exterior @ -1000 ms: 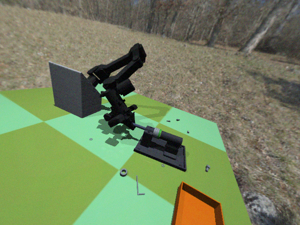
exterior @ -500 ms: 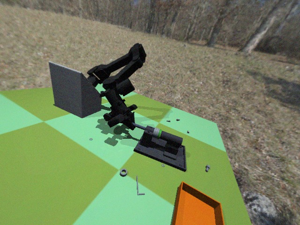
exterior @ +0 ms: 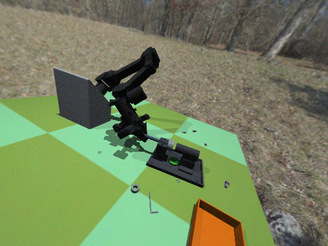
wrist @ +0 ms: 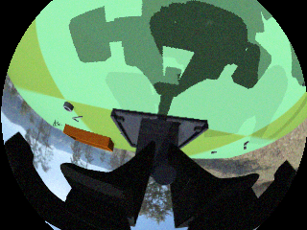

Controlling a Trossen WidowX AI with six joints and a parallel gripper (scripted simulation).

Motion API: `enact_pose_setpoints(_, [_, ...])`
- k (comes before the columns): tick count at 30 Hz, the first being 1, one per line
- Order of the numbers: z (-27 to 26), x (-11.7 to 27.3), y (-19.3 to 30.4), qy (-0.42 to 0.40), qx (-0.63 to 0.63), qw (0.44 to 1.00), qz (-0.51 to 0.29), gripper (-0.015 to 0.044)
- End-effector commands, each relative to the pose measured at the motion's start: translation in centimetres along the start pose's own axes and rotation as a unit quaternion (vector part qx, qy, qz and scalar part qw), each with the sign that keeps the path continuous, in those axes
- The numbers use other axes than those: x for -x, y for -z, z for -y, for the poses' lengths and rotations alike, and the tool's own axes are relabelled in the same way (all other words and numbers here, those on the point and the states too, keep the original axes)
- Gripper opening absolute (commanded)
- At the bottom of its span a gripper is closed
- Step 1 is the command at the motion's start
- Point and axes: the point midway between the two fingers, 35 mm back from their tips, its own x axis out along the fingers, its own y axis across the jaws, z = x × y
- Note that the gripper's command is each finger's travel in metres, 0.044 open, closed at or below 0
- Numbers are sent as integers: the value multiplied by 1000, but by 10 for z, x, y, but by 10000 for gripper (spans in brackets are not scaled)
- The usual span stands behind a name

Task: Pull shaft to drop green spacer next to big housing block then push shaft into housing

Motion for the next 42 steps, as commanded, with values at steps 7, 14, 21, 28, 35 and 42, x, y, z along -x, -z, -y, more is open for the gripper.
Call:
enact_pose_setpoints(7, [0,0,0,0,0,1000,0,0])
enact_pose_setpoints(14, [0,-1,1,2,2,1000,0,0])
enact_pose_setpoints(21, [0,-3,3,2,2,1000,0,0])
enact_pose_setpoints(28, [0,-5,5,2,2,1000,0,0])
enact_pose_setpoints(35, [0,-7,7,2,2,1000,0,0])
enact_pose_setpoints(42, [0,-8,9,2,2,1000,0,0])
